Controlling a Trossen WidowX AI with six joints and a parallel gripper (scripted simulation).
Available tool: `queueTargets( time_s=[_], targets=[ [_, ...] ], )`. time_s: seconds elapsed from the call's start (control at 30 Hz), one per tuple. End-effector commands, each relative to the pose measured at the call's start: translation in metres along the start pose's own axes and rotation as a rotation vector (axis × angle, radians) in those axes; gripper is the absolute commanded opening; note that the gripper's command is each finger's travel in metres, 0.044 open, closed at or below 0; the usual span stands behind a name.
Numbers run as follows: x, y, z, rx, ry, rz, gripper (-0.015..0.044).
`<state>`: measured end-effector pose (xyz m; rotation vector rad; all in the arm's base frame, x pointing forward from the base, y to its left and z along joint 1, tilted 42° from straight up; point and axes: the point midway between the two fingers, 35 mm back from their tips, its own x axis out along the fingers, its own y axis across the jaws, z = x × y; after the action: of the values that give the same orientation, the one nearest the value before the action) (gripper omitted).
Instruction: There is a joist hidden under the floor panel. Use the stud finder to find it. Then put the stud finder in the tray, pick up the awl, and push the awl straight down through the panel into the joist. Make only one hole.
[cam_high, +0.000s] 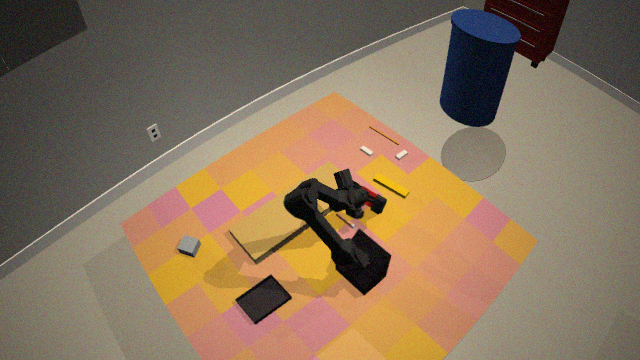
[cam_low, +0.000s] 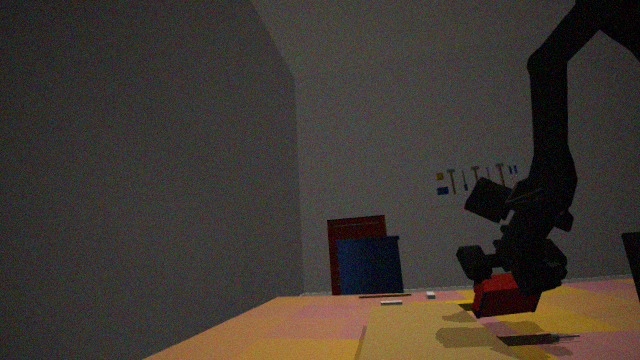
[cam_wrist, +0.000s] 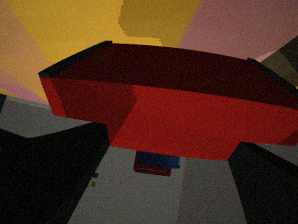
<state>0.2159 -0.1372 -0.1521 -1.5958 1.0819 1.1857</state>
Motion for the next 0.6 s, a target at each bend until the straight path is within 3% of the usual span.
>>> queueTargets(
  time_s=[0.0,0.57],
  targets=[
    [-0.0007,0.0010,0.0002,0.004,0.029,0.003,0.0000],
    [0.0011,0.0012,0.0038,0.002,0.130,0.009,0.0000]
  ],
)
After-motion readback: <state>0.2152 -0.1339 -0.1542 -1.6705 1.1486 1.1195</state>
